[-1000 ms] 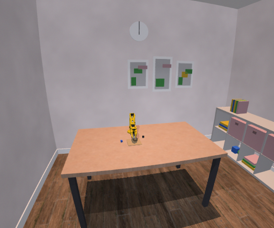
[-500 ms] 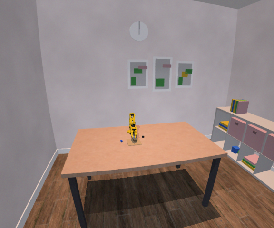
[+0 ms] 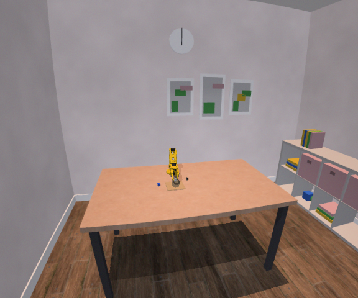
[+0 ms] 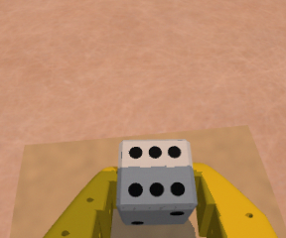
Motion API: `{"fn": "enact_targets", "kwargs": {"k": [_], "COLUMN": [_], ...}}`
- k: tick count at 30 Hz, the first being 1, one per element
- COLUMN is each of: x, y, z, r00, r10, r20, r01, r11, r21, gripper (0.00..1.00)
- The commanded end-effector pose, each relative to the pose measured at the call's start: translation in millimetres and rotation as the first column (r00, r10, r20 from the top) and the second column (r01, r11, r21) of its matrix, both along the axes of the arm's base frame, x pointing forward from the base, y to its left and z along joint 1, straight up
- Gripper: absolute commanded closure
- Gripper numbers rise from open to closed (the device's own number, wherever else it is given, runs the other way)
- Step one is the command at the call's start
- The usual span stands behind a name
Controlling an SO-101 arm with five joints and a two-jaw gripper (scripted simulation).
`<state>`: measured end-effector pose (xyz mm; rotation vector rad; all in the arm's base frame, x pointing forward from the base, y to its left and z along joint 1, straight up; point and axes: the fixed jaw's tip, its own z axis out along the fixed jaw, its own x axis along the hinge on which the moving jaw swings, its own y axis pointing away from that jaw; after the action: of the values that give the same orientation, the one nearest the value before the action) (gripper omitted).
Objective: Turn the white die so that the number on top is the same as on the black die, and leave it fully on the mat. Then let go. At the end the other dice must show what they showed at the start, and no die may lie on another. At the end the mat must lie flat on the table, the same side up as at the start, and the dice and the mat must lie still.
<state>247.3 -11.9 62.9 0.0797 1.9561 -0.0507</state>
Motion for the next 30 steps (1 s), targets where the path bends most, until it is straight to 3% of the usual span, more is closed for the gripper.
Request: {"fn": "enact_targets", "kwargs": {"k": [1, 30], "x": [5.5, 5.8], "y": [0.6, 0.5], "z": [8.6, -1.3], "r00": [0.999, 0.999], "r10": [0.005, 0.005], "r20": [0.052, 0.052], "r01": [-0.005, -0.005], "r11": [1.0, 1.0], "r21": [-0.006, -0.006], "gripper": [1.0, 1.0]}}
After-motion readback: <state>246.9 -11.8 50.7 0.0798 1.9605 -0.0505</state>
